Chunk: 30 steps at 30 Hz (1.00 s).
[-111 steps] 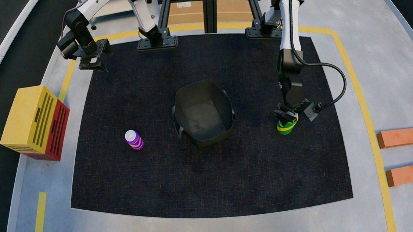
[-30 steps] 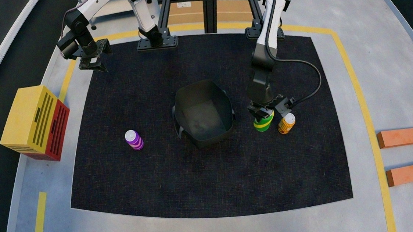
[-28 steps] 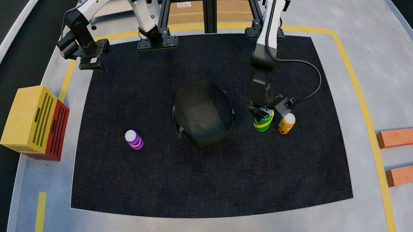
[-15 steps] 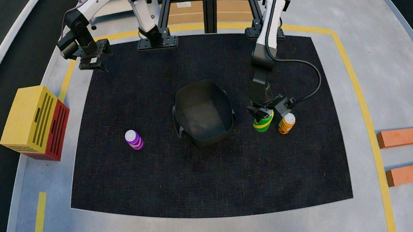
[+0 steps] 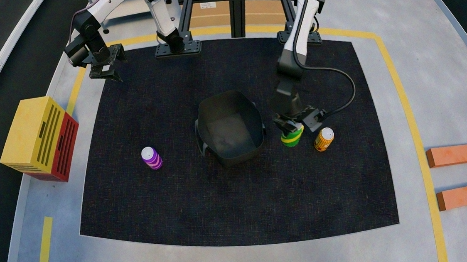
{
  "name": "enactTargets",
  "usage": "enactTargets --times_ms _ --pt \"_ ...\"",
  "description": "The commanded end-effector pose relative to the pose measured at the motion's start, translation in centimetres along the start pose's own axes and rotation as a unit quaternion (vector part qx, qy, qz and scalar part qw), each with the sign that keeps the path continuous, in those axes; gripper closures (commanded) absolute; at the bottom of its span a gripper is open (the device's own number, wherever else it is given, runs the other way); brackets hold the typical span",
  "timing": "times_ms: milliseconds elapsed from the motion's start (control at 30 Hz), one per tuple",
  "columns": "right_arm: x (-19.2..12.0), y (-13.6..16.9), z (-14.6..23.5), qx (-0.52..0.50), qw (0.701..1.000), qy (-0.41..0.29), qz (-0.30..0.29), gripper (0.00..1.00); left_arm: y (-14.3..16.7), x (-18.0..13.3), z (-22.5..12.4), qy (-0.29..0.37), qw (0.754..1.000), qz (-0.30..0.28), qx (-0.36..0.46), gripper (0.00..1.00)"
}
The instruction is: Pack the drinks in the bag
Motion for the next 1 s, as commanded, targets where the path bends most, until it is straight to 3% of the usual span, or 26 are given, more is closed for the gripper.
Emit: enactTargets --times_ms 0,67,167,367,567,600,800,967 --pt "-1.3 -0.4 0.3 0.004 0.999 -0.022 -0.023 0.00 -3.3 -2.2 -1.5 0.024 0.998 -0.048 -0.034 0.26" --pt "-1.3 -0.4 0.3 0.004 0.999 -0.022 -0.023 0.00 -1.4 -0.8 -2.1 0.000 0.999 -0.026 -0.026 0.26" --pt "-1.3 -0.4 0.3 0.004 0.999 -0.022 -0.023 0.00 -2.1 -2.4 -2.6 0.008 0.999 -0.037 -0.036 0.26" --pt "-1.3 -0.4 0.3 0.004 0.999 -0.022 -0.023 0.00 -0.4 -2.3 -4.3 0.001 0.999 -0.028 -0.026 0.26" --pt "-1.3 -0.4 0.3 0.004 0.999 -0.022 -0.023 0.00 -1.4 -4.0 -5.2 0.021 0.998 -0.043 -0.035 0.26" --pt "-1.3 -0.4 0.3 0.004 0.999 -0.022 -0.023 0.00 0.2 -2.8 -5.3 -0.001 0.999 -0.026 -0.028 0.26" --pt "-1.3 -0.4 0.3 0.004 0.999 -0.022 -0.023 0.00 1.2 -3.8 -6.8 0.000 0.999 -0.025 -0.025 0.26" --pt "-1.3 -0.4 0.3 0.004 0.999 -0.022 -0.023 0.00 -0.1 -6.0 -7.6 0.023 0.998 -0.041 -0.037 0.26"
Point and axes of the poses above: on each arm, the point where the finger pads meet when closed, its own x axis out along the fingers, its own z axis across the jaws, y = z × x, the point moved 5 cm from there along -x, back along the fingers, and after that the axes turned 12 degrees about x, right-handed, at the moved point
